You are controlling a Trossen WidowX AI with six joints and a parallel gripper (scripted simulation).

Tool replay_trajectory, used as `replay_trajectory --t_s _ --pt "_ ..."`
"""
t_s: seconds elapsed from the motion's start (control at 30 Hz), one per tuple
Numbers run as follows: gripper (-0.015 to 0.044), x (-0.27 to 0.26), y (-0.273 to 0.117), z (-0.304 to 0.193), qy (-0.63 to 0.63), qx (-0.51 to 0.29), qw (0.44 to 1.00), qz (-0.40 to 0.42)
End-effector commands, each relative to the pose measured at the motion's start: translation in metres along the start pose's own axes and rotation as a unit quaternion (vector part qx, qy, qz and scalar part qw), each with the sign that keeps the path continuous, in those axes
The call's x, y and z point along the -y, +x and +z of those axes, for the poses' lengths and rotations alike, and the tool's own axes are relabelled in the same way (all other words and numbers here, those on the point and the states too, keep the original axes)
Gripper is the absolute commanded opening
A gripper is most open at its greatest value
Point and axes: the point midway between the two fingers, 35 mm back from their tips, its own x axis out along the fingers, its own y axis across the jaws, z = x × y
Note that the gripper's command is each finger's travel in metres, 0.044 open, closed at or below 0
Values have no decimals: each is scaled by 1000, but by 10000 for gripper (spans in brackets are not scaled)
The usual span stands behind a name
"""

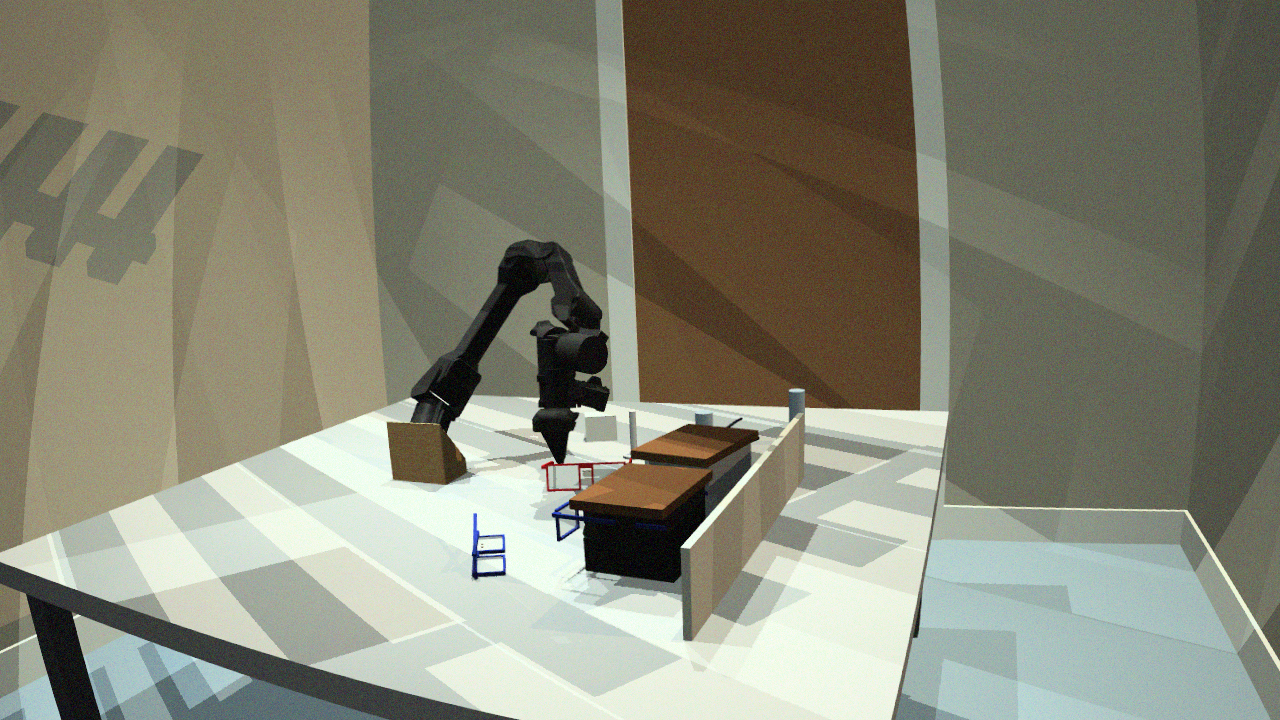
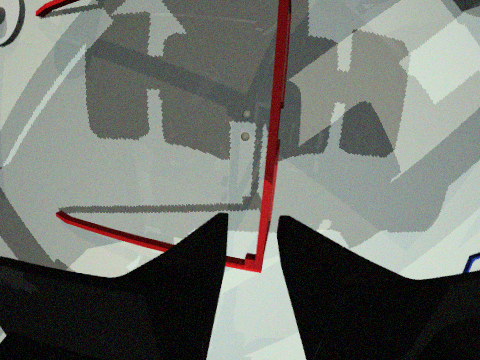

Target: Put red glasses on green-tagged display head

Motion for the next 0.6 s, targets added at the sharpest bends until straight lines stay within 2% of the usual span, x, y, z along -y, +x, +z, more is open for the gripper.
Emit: replay_trajectory --t_s 0.0,0.1,0.23,0.53,0.57 --pt "107 9 -30 1 -1 5 1000 -7" --pt "107 9 -32 1 -1 5 1000 -6" --pt "200 8 -26 3 -2 11 1000 -9" --pt "200 2 -31 2 1 5 1000 -6" --pt "174 2 -31 2 1 5 1000 -6"
